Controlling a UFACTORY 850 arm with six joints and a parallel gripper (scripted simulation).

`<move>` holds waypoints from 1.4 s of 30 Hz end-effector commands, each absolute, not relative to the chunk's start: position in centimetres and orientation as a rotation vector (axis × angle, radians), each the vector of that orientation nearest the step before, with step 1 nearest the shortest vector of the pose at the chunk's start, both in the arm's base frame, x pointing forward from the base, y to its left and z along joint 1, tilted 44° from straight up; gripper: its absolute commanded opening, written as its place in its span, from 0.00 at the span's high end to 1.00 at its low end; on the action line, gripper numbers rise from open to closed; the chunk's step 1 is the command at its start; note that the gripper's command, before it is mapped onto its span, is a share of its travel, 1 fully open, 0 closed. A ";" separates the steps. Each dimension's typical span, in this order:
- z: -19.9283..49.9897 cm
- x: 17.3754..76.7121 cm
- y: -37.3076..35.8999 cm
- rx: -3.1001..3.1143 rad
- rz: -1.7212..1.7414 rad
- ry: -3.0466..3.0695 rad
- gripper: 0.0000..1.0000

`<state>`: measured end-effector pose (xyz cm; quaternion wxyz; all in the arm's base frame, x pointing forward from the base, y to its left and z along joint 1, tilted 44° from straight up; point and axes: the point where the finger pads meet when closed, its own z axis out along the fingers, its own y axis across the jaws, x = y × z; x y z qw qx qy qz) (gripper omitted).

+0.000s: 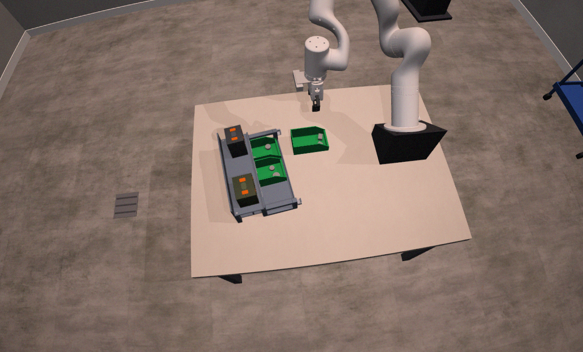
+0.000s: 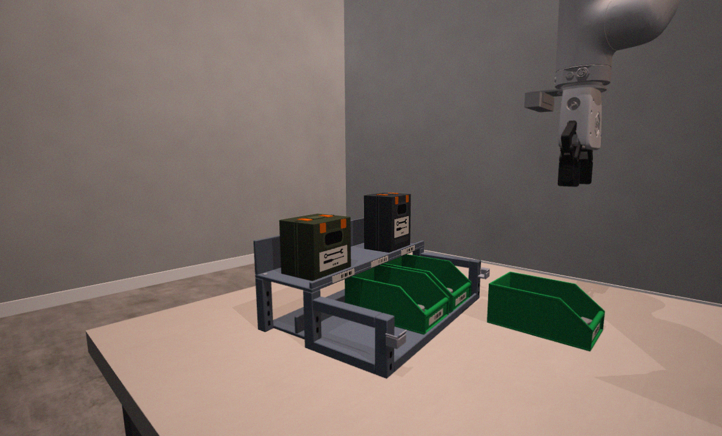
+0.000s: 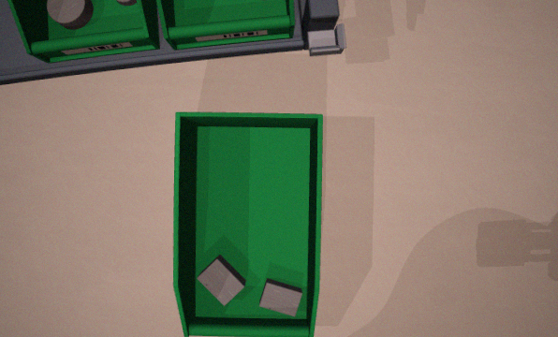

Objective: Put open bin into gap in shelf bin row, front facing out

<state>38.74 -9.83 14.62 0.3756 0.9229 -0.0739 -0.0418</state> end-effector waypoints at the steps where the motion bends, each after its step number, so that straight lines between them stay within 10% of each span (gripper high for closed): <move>1: 14.6 38.8 -9.7 2.362 -0.105 -0.189 0.00; 42: 13.6 38.6 -10.2 2.362 -0.105 -0.189 0.00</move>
